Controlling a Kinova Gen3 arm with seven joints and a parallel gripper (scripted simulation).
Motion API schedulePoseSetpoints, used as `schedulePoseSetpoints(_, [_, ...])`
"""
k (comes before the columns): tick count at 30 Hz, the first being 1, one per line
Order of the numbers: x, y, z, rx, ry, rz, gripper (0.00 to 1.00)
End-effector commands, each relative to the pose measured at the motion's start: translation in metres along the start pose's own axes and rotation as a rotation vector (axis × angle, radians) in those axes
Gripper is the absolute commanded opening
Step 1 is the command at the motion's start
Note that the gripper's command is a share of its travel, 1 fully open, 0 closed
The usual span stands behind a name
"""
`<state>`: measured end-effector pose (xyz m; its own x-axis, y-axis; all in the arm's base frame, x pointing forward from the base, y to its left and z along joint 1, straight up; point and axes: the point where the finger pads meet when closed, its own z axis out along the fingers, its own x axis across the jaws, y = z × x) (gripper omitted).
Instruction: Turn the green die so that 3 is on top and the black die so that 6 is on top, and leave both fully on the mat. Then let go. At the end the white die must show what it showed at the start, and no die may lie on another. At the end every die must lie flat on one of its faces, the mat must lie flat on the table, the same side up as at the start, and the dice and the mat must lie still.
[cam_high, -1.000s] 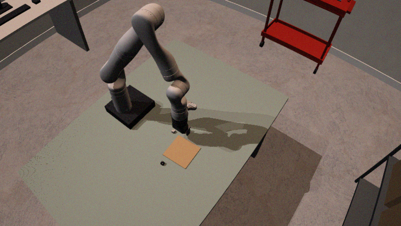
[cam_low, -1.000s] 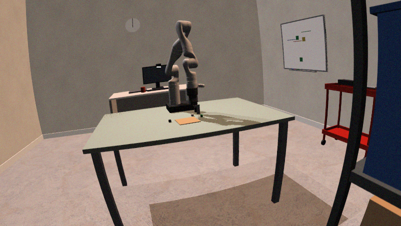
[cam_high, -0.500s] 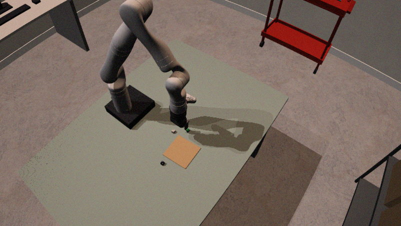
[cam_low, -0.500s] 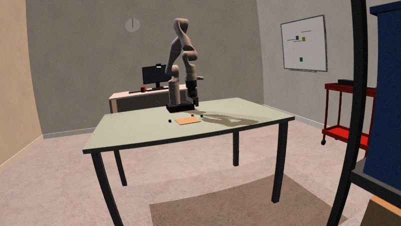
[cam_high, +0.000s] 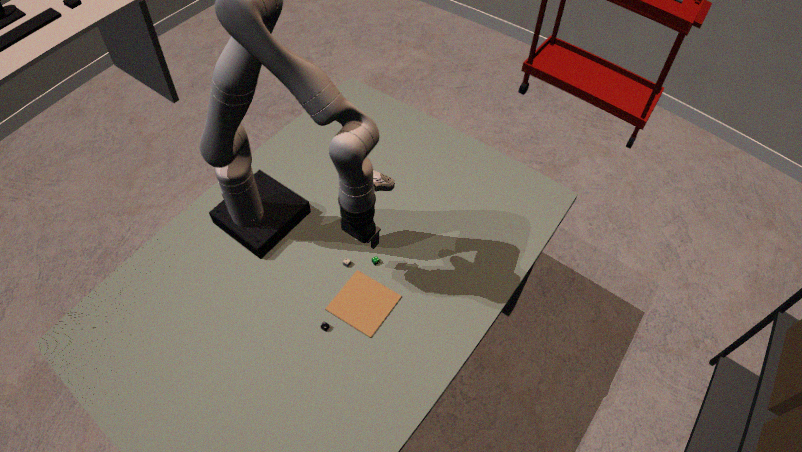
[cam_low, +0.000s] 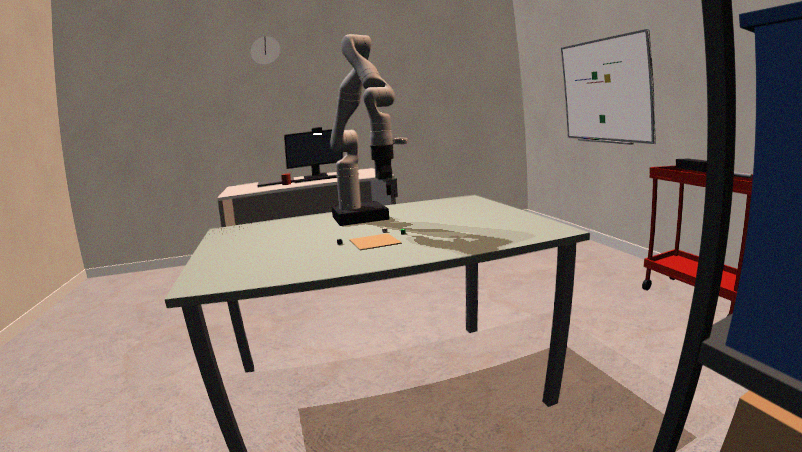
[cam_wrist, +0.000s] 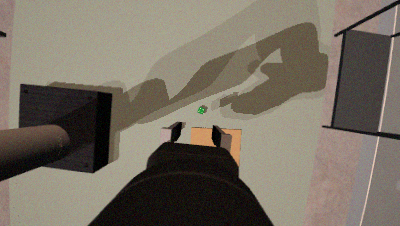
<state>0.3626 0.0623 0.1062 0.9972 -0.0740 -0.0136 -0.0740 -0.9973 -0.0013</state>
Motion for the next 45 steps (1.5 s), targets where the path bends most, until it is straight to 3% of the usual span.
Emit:
schedulePoseSetpoints(1, [0.0029,-0.0015,-0.0061,0.004,0.013,-0.002,1.0])
schedulePoseSetpoints(45, [0.0038,-0.0102,-0.0025,0.006,0.012,0.1,1.0])
